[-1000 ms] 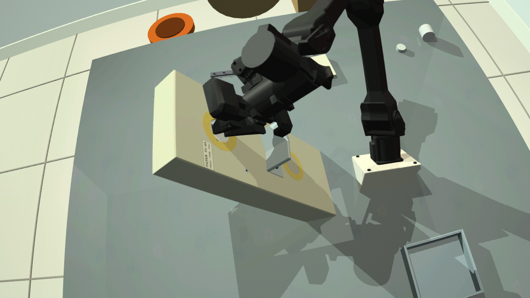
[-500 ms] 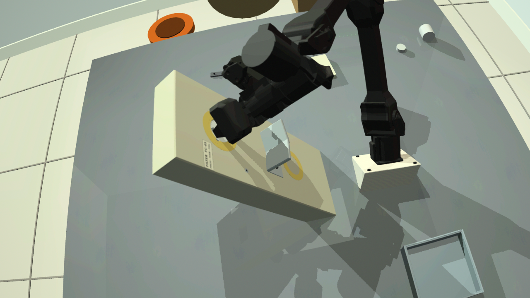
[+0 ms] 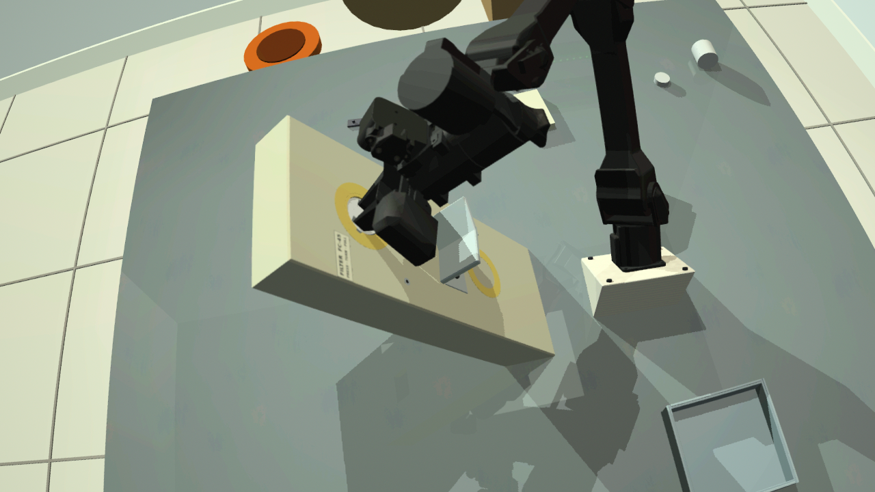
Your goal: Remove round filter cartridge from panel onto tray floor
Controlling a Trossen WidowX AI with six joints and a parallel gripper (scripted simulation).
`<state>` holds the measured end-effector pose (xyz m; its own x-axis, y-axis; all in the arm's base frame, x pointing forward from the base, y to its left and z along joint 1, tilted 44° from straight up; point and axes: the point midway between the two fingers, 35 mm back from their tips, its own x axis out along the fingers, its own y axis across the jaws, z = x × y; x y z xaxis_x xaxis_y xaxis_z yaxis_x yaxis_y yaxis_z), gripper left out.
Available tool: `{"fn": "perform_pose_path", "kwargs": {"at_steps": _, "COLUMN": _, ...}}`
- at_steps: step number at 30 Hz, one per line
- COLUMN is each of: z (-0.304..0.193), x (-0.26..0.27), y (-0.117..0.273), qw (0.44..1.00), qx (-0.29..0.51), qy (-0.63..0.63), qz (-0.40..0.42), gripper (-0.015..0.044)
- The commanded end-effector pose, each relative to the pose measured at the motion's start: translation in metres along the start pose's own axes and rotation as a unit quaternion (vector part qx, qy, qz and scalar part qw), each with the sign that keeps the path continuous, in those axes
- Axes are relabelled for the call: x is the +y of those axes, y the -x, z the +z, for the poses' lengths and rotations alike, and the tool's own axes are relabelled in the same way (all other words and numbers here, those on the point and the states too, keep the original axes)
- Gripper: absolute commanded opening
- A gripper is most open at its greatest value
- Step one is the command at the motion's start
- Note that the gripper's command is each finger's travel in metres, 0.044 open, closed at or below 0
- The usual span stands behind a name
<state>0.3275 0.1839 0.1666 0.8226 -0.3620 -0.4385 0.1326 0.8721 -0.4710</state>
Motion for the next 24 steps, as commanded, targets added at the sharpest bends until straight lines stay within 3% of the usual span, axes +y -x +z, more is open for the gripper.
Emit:
{"fn": "perform_pose_path", "kwargs": {"at_steps": 1, "z": -0.0004, "x": -0.0006, "y": -0.0077, "qw": 0.997, "qx": 0.006, "qy": 0.072, "qz": -0.003, "gripper": 0.0000}}
{"fn": "perform_pose_path", "kwargs": {"at_steps": 24, "z": -0.0004, "x": -0.0006, "y": -0.0085, "qw": 0.999, "qx": 0.005, "qy": 0.041, "qz": -0.003, "gripper": 0.0000}}
